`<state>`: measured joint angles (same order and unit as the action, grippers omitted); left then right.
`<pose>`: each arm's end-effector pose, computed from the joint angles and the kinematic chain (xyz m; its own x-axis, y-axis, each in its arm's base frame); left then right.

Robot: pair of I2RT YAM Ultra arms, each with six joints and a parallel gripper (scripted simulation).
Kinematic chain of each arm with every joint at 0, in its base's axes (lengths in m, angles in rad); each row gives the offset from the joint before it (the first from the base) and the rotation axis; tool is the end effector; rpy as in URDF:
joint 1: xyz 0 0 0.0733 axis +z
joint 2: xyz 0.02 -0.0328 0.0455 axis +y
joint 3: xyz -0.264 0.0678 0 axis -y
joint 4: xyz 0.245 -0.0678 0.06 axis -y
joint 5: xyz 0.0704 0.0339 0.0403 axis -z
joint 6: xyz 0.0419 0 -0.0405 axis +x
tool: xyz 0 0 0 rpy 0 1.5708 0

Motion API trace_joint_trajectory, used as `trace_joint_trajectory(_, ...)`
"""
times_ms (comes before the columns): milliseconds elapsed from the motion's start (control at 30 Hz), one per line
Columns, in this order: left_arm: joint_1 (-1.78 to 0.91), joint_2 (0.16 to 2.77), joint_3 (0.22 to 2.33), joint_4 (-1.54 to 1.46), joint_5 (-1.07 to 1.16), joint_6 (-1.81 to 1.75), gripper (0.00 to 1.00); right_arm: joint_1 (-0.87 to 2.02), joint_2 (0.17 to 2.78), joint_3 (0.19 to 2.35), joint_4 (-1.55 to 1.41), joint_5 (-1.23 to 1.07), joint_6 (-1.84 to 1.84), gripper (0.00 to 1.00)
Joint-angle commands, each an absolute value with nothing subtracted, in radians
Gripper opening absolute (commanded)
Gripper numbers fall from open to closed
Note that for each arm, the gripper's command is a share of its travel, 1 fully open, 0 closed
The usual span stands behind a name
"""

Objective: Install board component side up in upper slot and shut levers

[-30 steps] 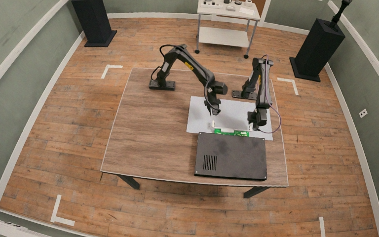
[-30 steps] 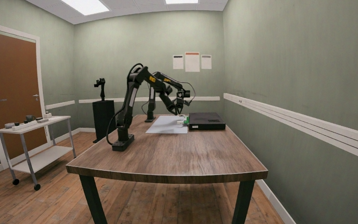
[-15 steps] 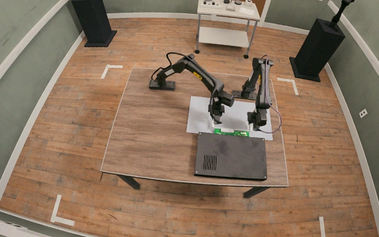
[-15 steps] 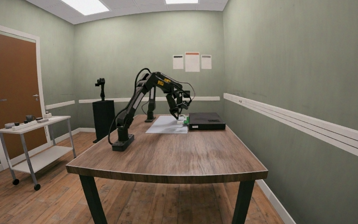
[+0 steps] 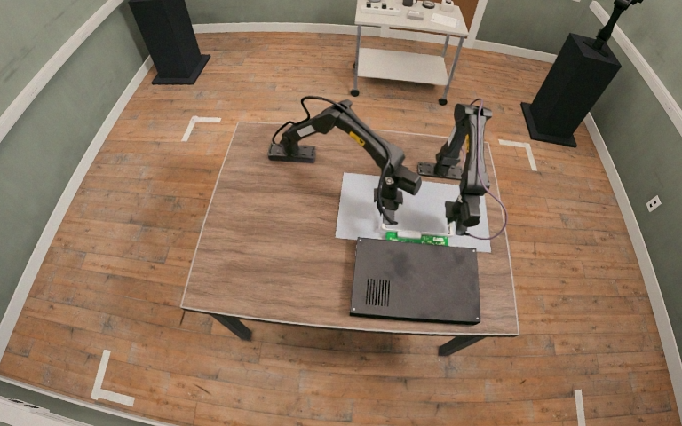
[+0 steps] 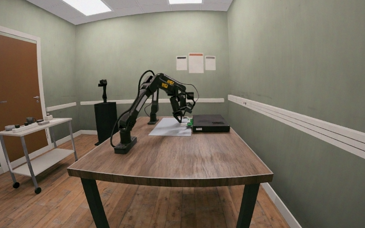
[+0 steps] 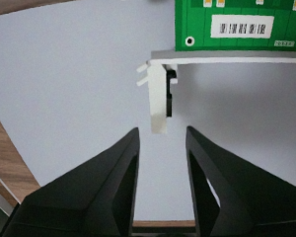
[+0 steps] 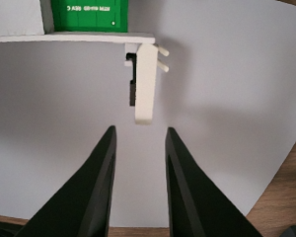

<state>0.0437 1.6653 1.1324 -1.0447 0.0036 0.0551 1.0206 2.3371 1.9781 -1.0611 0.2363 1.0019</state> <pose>0.2851 0.0134 0.1965 -0.9999 0.0114 0.0066 0.0114 0.9999 -0.0040 0.2532 0.3961 0.1692 -0.9612 -0.0005 -0.2759 -0.0010 1.0000 0.0018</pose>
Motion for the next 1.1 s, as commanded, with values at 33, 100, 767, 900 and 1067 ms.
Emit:
trace_joint_trajectory(33, 0.059, 1.651, 1.111, -1.005, 0.001, 0.049, 0.32, 1.004, 2.345, 1.987, -1.059, 0.237, 1.003, 0.32)
trace_joint_trajectory(100, 0.061, 1.657, 1.105, -0.993, 0.001, 0.051, 0.32, 1.002, 2.348, 1.982, -1.037, 0.237, 0.995, 0.32)
trace_joint_trajectory(767, 0.063, 1.692, 1.068, -0.920, 0.001, 0.053, 0.23, 0.995, 2.360, 1.951, -0.994, 0.236, 0.987, 0.19)
trace_joint_trajectory(900, 0.063, 1.691, 1.068, -0.919, 0.001, 0.053, 0.19, 0.995, 2.360, 1.951, -0.994, 0.236, 0.987, 0.18)
trace_joint_trajectory(1067, 0.055, 1.678, 1.055, -0.919, -0.007, 0.044, 0.13, 0.995, 2.360, 1.951, -1.001, 0.236, 0.987, 0.11)
